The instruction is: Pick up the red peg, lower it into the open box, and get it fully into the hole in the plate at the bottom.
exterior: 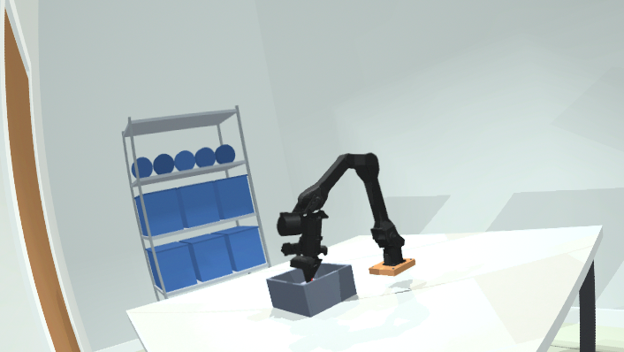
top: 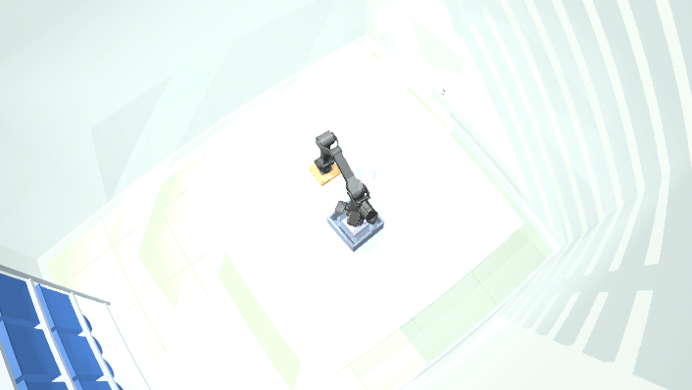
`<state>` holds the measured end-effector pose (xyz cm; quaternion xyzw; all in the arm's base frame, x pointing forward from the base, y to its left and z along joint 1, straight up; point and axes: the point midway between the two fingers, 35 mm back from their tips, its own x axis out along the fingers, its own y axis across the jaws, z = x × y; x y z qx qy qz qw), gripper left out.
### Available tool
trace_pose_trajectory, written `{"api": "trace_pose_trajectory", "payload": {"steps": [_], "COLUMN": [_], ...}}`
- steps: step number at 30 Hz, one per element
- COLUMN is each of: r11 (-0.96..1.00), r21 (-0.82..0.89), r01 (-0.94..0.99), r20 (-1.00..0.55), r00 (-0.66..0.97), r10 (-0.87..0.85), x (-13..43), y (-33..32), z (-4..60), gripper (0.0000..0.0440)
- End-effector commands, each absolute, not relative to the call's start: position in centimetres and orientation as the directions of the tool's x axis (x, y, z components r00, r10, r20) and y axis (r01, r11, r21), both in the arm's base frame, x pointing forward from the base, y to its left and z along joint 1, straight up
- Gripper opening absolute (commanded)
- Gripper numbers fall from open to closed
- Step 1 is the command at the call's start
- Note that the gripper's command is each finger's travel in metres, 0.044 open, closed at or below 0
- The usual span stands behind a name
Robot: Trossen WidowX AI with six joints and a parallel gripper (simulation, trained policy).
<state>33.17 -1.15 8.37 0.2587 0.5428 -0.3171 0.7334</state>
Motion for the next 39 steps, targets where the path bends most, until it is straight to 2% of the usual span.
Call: {"api": "trace_pose_trajectory", "payload": {"steps": [1, 3, 6, 13, 16, 23, 39], "r11": [0.678, 0.677, 0.694, 0.707, 0.707, 0.71, 0.744], "r21": [0.031, 0.029, 0.021, 0.039, 0.042, 0.073, 0.214], "r01": [0.734, 0.736, 0.719, 0.707, 0.706, 0.7, 0.633], "r20": [-0.965, -0.968, -0.969, -0.972, -0.976, -0.982, -0.965], "r00": [0.198, 0.188, 0.185, 0.191, 0.182, 0.173, 0.256], "r10": [-0.17, -0.163, -0.163, -0.138, -0.123, -0.07, 0.06], "x": [33.2, 33.4, 33.7, 35.4, 36.1, 37.8, 42.1], "y": [-1.3, -1.5, -1.9, -2.1, -2.0, -1.4, 1.9], "z": [7.8, 7.6, 8.0, 9.5, 9.9, 11.1, 14.9], "gripper": [0.0105, 0.0143, 0.0146, 0.0194, 0.0249, 0.0432, 0.044]}}
